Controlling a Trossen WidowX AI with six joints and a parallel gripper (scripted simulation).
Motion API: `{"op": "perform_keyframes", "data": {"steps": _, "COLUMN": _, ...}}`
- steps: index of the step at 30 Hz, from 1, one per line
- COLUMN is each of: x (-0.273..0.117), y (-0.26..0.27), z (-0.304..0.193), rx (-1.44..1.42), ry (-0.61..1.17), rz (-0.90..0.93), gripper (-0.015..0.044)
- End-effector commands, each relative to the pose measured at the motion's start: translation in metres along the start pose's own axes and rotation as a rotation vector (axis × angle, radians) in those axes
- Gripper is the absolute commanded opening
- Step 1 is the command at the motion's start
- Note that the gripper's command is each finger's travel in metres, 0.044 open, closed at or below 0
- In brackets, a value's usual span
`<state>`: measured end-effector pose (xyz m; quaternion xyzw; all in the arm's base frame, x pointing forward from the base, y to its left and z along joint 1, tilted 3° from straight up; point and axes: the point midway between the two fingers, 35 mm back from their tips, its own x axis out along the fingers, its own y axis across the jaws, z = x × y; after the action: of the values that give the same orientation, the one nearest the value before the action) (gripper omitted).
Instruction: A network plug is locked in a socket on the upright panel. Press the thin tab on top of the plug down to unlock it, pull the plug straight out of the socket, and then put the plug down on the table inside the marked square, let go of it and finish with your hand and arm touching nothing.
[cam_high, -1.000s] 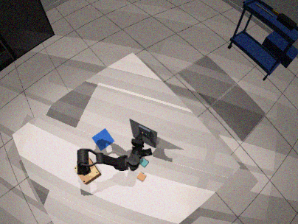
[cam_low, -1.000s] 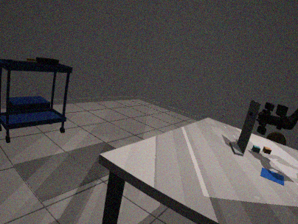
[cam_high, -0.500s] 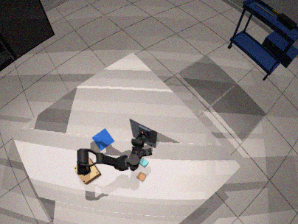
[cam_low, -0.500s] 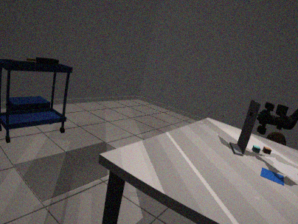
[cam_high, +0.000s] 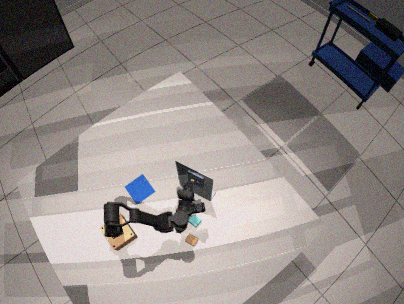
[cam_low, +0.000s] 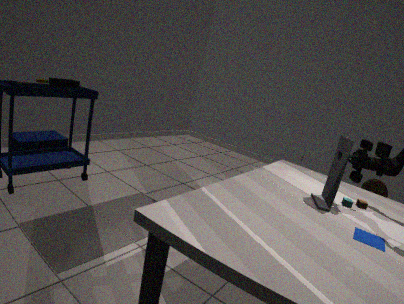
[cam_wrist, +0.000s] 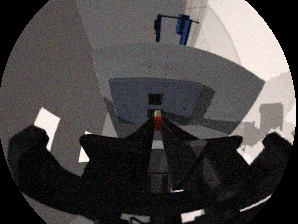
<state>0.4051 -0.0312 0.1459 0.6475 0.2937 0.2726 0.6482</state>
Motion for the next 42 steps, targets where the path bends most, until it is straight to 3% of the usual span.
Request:
{"op": "perform_keyframes", "data": {"steps": 1, "x": -0.006, "y": 0.000, "z": -0.002, "rx": 0.003, "ry": 0.000, "rz": 0.000, "gripper": 0.0000}}
{"op": "perform_keyframes", "data": {"steps": 42, "x": -0.038, "y": 0.000, "z": -0.005, "rx": 0.003, "ry": 0.000, "rz": -0.002, "gripper": 0.0000}}
